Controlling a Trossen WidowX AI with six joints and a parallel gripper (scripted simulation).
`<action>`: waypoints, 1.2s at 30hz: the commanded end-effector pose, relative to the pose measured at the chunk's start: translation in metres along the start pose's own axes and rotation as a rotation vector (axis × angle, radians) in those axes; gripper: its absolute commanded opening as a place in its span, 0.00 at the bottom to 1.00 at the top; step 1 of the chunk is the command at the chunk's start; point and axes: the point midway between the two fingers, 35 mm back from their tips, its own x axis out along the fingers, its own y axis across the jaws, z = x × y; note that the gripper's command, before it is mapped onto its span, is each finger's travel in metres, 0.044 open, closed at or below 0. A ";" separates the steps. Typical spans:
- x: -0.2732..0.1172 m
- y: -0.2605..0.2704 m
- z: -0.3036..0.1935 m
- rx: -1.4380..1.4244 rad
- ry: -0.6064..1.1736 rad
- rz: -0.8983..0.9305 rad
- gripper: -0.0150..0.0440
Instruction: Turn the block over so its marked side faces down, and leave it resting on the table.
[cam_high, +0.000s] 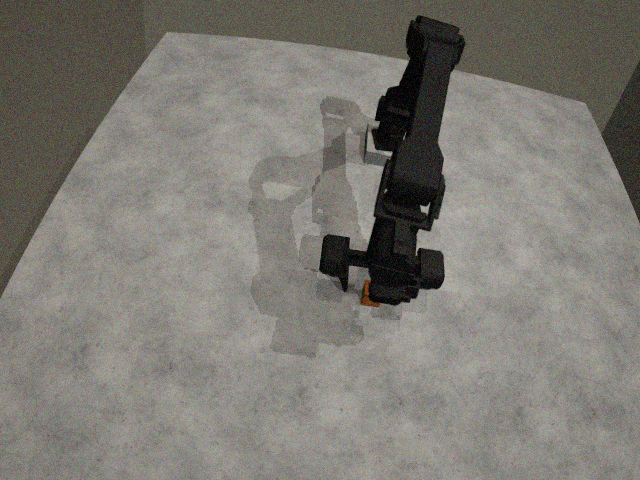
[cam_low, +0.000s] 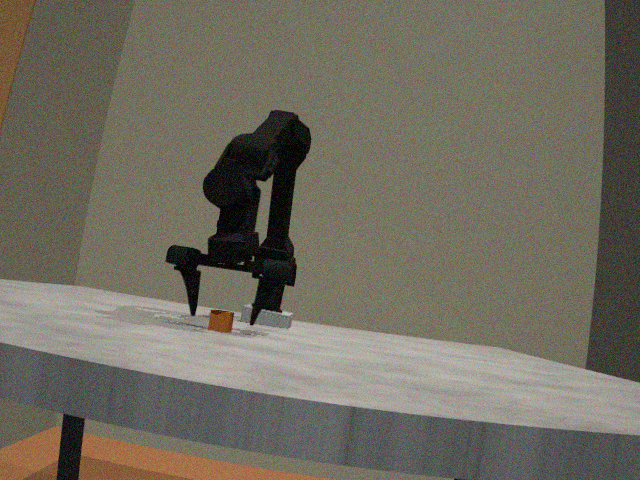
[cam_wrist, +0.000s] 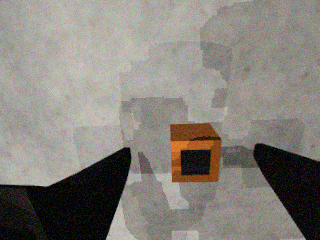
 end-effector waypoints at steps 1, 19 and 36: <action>0.003 0.000 0.000 0.005 0.002 0.003 0.91; 0.003 0.000 0.000 0.005 0.002 0.003 0.41; -0.027 0.000 0.000 0.005 0.000 0.003 0.25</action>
